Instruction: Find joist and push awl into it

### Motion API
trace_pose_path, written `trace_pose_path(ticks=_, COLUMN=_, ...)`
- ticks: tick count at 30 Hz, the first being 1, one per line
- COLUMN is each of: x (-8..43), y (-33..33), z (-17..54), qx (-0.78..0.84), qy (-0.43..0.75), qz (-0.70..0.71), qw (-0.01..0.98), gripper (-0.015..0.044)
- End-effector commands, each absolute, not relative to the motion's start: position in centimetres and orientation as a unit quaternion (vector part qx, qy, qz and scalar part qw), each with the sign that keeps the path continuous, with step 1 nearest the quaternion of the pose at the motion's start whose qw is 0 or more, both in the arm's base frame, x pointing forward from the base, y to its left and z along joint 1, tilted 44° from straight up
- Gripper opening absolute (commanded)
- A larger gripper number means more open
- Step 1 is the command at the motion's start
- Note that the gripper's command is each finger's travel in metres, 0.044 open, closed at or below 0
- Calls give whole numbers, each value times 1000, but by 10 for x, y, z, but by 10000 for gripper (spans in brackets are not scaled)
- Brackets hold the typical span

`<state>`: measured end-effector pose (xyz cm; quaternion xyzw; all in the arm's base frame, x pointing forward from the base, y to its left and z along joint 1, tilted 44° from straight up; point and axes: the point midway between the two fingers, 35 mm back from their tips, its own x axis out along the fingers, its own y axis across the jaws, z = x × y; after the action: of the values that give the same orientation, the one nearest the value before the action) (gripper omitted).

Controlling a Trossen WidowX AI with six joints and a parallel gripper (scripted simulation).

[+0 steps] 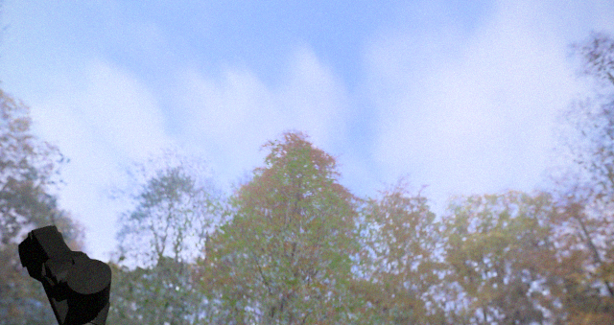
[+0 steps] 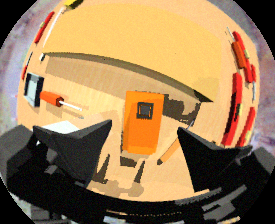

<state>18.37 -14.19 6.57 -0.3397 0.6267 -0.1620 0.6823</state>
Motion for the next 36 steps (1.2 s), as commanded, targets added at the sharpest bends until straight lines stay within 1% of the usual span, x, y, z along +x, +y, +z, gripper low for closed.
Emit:
trace_pose_path(ticks=1, x=183, y=-146, z=59, qx=-339, qy=628, qz=-158, qw=682, gripper=440)
trace_pose_path(ticks=26, x=177, y=-171, z=33, qx=-341, qy=628, qz=-159, qw=681, gripper=440)
trace_pose_path(ticks=30, x=177, y=-171, z=33, qx=-341, qy=628, qz=-159, qw=681, gripper=335)
trace_pose_path(ticks=36, x=177, y=-171, z=33, qx=-341, qy=628, qz=-159, qw=681, gripper=295)
